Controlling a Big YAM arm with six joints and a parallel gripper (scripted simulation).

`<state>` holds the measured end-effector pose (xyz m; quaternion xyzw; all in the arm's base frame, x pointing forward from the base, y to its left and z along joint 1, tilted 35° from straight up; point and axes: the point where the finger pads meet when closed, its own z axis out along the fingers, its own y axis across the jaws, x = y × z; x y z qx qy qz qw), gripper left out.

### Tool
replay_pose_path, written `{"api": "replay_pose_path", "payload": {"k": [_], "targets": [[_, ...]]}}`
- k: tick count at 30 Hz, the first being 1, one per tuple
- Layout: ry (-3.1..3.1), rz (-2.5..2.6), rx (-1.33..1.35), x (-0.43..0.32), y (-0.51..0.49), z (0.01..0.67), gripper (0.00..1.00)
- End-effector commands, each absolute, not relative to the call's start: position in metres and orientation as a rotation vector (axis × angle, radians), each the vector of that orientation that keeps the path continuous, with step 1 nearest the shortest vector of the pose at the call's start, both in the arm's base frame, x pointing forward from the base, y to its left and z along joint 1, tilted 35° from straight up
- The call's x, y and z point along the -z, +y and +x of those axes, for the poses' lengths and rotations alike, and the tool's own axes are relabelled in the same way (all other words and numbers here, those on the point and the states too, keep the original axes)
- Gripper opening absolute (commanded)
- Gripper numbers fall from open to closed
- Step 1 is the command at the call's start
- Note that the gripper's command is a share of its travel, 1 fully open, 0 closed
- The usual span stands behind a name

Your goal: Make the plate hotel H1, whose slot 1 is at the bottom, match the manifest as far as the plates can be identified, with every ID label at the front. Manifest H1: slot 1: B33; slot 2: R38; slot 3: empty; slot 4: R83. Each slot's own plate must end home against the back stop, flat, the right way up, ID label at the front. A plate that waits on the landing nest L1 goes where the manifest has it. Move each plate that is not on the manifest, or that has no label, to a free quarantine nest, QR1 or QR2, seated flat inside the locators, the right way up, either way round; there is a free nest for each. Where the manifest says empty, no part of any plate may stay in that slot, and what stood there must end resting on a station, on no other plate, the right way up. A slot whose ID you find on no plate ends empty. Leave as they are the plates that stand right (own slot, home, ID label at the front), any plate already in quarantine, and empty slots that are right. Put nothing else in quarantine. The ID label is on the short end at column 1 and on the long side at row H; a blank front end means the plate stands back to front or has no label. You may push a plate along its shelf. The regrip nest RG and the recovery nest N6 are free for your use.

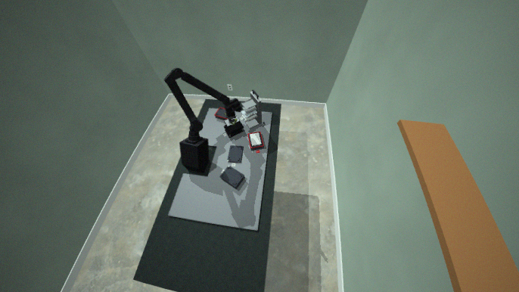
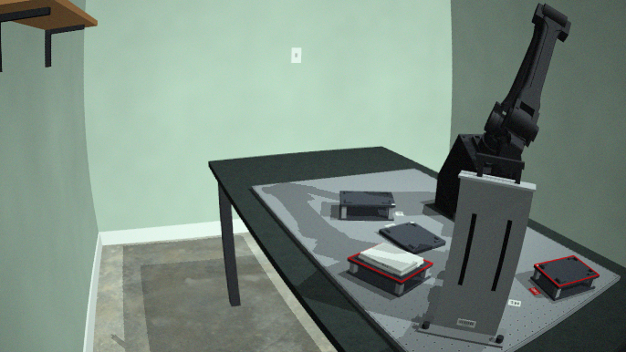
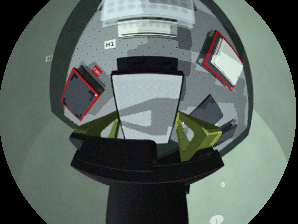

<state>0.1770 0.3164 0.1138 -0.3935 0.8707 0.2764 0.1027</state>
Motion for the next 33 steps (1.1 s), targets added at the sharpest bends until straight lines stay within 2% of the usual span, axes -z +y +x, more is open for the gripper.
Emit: {"api": "replay_pose_path", "payload": {"k": [1, 33], "targets": [[2.55, -1.124, -0.827, -0.12, 0.32, 0.187, 0.86], [2.542, -1.147, -0.832, -0.105, 0.334, 0.179, 0.86]]}}
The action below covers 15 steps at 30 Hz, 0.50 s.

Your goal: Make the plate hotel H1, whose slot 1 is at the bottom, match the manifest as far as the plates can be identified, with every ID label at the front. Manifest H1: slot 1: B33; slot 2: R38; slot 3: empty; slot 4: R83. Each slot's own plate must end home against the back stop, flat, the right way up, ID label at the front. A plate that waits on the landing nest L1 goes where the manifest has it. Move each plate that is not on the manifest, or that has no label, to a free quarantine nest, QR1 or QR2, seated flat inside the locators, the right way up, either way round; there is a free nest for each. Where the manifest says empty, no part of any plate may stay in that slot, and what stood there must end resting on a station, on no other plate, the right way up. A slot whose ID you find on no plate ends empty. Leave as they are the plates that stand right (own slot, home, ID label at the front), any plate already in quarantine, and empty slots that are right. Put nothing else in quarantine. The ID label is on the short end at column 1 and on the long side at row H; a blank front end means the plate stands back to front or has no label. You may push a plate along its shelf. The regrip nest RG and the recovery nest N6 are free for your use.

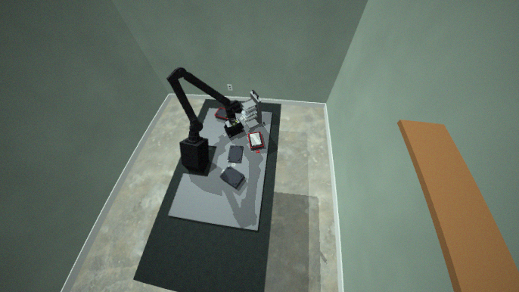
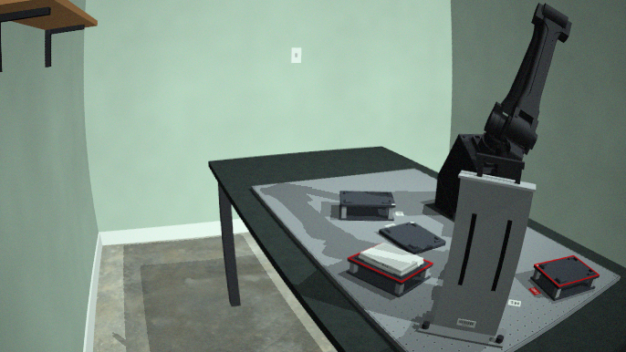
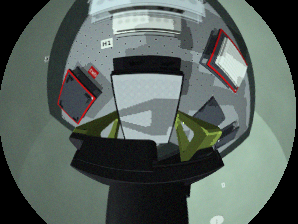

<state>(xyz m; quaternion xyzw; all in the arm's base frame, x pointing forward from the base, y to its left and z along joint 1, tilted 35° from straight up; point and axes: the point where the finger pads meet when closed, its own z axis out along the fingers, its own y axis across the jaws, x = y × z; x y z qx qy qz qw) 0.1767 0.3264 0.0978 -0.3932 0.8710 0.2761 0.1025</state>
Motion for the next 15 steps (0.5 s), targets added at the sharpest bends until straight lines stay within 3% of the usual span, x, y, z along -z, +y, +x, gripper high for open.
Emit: {"api": "replay_pose_path", "payload": {"k": [1, 15], "targets": [[2.545, -1.149, -0.831, -0.104, 0.336, 0.18, 0.86], [2.555, -1.152, -0.827, -0.093, 0.338, 0.177, 0.86]]}}
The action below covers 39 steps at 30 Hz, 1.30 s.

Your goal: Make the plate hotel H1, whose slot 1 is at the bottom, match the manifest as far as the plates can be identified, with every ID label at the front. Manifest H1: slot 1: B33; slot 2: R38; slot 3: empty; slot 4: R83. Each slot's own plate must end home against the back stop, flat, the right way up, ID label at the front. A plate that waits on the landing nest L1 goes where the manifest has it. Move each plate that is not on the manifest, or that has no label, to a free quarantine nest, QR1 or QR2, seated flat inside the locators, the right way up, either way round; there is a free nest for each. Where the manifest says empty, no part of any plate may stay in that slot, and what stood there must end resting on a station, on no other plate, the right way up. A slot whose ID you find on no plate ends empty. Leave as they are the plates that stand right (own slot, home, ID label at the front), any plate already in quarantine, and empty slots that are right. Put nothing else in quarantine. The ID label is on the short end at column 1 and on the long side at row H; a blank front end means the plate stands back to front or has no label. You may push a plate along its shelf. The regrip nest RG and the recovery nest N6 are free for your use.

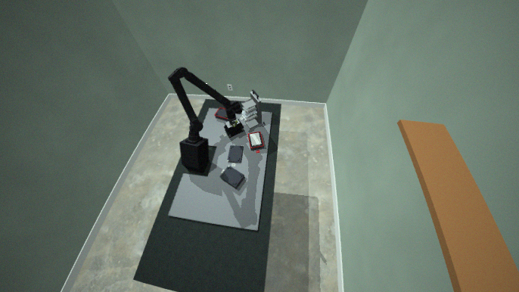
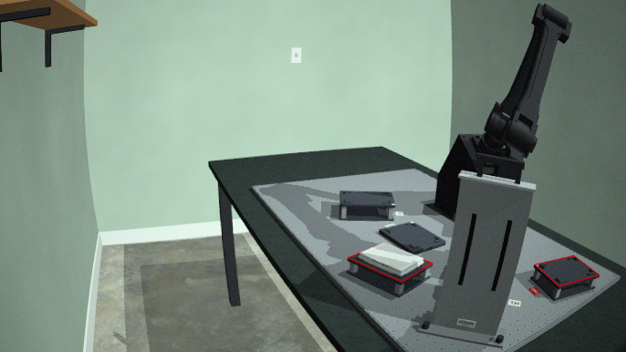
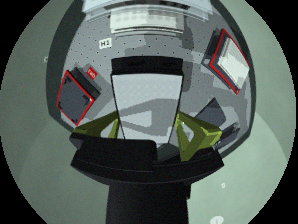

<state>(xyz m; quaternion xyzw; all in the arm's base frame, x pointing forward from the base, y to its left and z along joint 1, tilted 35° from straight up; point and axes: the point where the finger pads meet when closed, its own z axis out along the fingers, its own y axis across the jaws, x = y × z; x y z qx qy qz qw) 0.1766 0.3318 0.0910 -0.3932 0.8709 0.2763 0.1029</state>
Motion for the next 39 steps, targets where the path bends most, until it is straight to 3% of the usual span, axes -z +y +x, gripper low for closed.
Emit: {"api": "replay_pose_path", "payload": {"k": [1, 39], "targets": [[2.548, -1.149, -0.83, -0.095, 0.339, 0.178, 0.86], [2.55, -1.151, -0.83, -0.076, 0.354, 0.178, 0.86]]}}
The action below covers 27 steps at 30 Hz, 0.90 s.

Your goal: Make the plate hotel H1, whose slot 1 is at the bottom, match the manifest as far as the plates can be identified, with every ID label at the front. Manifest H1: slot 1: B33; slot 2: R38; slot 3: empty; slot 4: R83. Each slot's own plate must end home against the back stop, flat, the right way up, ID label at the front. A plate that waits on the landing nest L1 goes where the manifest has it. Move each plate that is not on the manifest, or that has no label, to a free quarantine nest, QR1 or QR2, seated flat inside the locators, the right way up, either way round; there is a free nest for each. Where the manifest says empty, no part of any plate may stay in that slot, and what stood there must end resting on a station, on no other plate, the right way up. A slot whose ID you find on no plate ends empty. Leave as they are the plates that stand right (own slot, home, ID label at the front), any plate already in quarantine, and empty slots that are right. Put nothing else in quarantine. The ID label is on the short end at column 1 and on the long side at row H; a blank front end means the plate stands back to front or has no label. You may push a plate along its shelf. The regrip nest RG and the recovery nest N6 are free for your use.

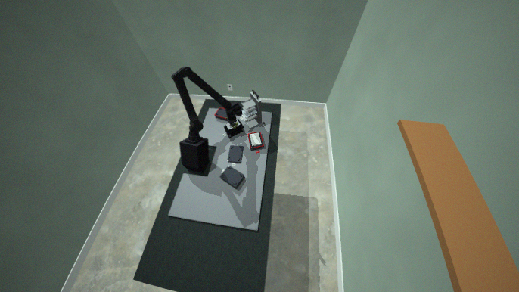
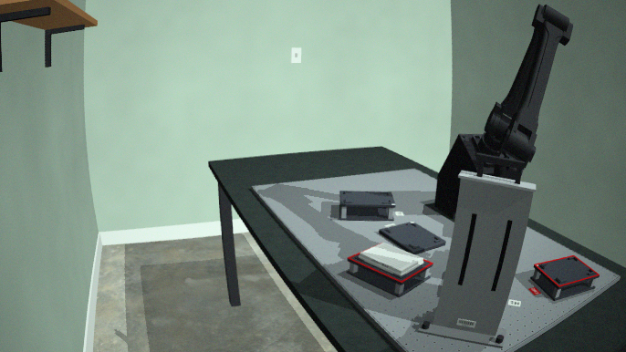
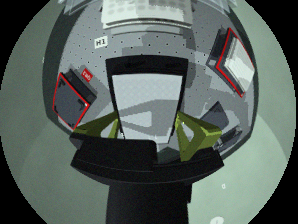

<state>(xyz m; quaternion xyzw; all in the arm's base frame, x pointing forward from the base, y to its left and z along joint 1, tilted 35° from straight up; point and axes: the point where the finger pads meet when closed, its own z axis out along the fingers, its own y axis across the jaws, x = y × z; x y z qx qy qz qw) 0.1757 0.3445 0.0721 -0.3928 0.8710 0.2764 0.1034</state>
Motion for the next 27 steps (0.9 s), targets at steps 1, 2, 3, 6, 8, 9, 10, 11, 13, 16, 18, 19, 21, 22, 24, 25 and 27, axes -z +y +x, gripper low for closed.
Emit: {"api": "replay_pose_path", "payload": {"k": [1, 2, 3, 6, 8, 9, 10, 11, 13, 16, 18, 19, 21, 22, 24, 25, 27], "targets": [[2.551, -1.151, -0.829, -0.075, 0.354, 0.177, 0.86], [2.552, -1.152, -0.829, -0.074, 0.354, 0.177, 0.86], [2.552, -1.152, -0.829, -0.074, 0.354, 0.177, 0.86], [2.523, -1.137, -0.843, -0.084, 0.355, 0.18, 0.86], [2.545, -1.151, -0.832, -0.074, 0.357, 0.177, 0.86], [2.552, -1.152, -0.829, -0.072, 0.356, 0.177, 0.86], [2.553, -1.152, -0.828, -0.071, 0.356, 0.177, 0.86], [2.554, -1.152, -0.828, -0.069, 0.356, 0.176, 0.86], [2.551, -1.148, -0.829, -0.07, 0.356, 0.177, 0.86], [2.548, -1.151, -0.831, -0.069, 0.358, 0.176, 0.86], [2.555, -1.152, -0.828, -0.065, 0.358, 0.176, 0.86], [2.556, -1.152, -0.827, -0.064, 0.358, 0.175, 0.86], [2.556, -1.152, -0.827, -0.064, 0.358, 0.175, 0.86], [2.525, -1.132, -0.842, -0.076, 0.359, 0.181, 0.86], [2.539, -1.144, -0.836, -0.07, 0.362, 0.179, 0.86], [2.55, -1.151, -0.83, -0.064, 0.362, 0.177, 0.86], [2.552, -1.152, -0.829, -0.062, 0.362, 0.176, 0.86]]}}
